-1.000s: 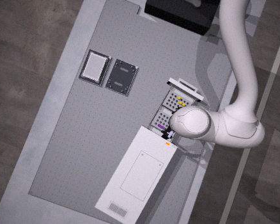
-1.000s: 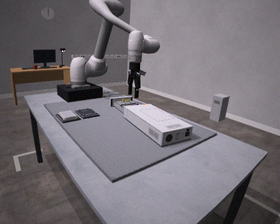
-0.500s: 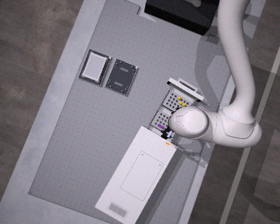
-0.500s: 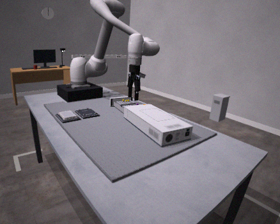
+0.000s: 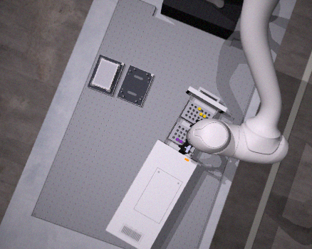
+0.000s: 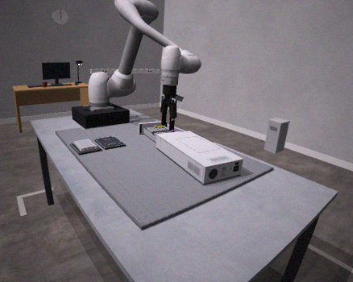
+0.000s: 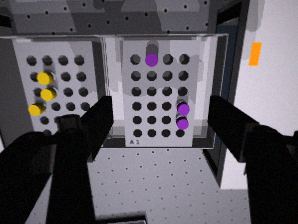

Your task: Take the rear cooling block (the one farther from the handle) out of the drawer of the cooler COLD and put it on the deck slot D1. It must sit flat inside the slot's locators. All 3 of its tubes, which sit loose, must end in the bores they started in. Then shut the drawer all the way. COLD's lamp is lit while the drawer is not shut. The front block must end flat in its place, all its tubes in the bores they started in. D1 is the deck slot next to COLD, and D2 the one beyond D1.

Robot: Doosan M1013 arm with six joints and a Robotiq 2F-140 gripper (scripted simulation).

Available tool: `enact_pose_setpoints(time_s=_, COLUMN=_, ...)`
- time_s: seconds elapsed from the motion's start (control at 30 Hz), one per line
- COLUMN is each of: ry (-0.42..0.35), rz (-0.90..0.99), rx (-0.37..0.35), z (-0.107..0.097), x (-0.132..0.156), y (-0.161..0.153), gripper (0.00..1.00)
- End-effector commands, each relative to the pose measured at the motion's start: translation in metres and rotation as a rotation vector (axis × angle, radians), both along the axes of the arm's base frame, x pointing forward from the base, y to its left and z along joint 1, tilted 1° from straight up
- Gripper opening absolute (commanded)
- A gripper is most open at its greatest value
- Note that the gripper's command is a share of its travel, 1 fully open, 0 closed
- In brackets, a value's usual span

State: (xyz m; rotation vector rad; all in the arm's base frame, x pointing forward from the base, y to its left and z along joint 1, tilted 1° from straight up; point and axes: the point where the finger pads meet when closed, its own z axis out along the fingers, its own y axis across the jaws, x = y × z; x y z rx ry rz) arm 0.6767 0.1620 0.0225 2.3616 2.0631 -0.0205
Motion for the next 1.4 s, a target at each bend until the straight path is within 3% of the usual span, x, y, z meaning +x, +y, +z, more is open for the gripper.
enact_pose_setpoints(time_s=0.0, ry=-0.001, rz=0.0, rx=-0.001, z=-0.006, x=0.0, y=-0.001, gripper=0.66)
enact_pose_setpoints(time_s=0.47, ry=0.0, rz=-0.001, rx=-0.001, z=-0.025, x=-0.001, y=-0.002, gripper=0.66)
enact_pose_setpoints(time_s=0.77, ry=-0.002, rz=0.0, rx=0.0, z=-0.021, x=0.001, y=-0.001, gripper=0.66)
enact_pose_setpoints(time_s=1.37, ry=0.0, rz=0.0, rx=-0.001, z=-0.046, x=-0.001, y=-0.004, gripper=0.66)
